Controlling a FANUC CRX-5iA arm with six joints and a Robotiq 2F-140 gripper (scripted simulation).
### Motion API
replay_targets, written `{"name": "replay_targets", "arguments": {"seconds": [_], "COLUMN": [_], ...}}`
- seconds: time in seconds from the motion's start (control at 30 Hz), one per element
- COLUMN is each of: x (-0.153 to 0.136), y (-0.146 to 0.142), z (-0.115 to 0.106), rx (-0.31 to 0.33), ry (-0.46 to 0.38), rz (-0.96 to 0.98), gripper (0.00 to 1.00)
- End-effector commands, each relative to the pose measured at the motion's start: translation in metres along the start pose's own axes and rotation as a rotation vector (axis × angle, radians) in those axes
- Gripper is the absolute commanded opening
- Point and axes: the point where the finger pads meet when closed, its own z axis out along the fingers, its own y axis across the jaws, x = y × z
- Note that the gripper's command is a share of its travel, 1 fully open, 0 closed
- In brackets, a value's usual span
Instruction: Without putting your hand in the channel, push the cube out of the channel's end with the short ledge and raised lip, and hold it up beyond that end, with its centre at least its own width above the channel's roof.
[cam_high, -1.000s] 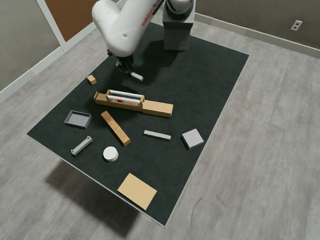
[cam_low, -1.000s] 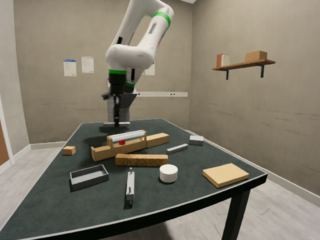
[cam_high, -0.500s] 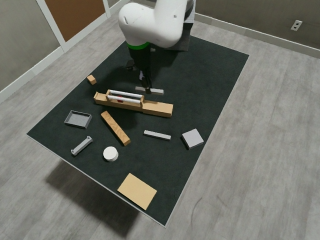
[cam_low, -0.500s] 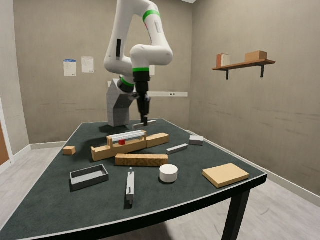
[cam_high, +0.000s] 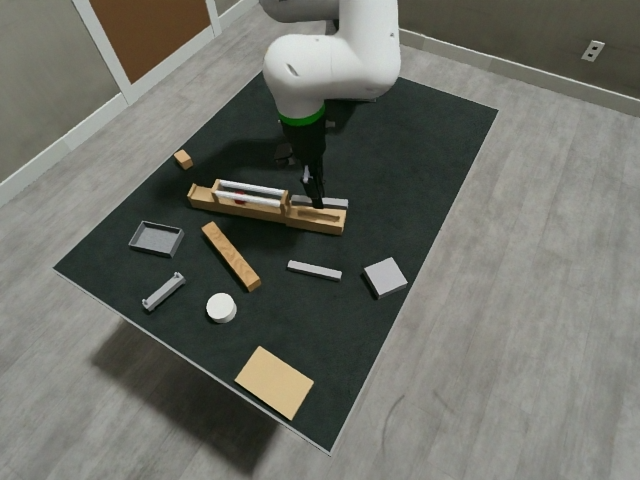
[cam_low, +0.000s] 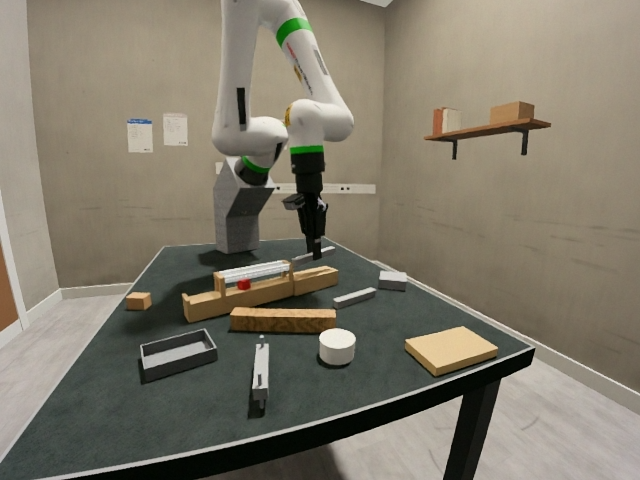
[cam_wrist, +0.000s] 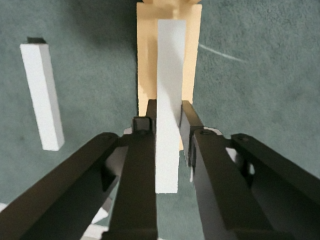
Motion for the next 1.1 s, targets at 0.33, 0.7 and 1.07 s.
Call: {"name": "replay_targets", "arguments": {"seconds": [0.33, 0.7, 1.07], "x": [0.006, 0.007, 0.007], "y": [-0.001, -0.001, -0.001], "z": [0.027, 0.036, 0.036], "rx": [0.011, 0.011, 0.011], "ry": [0.103, 0.103, 0.103], "rz": [0.013, 0.013, 0.013], "gripper": [0.10, 0.10, 0.10]}}
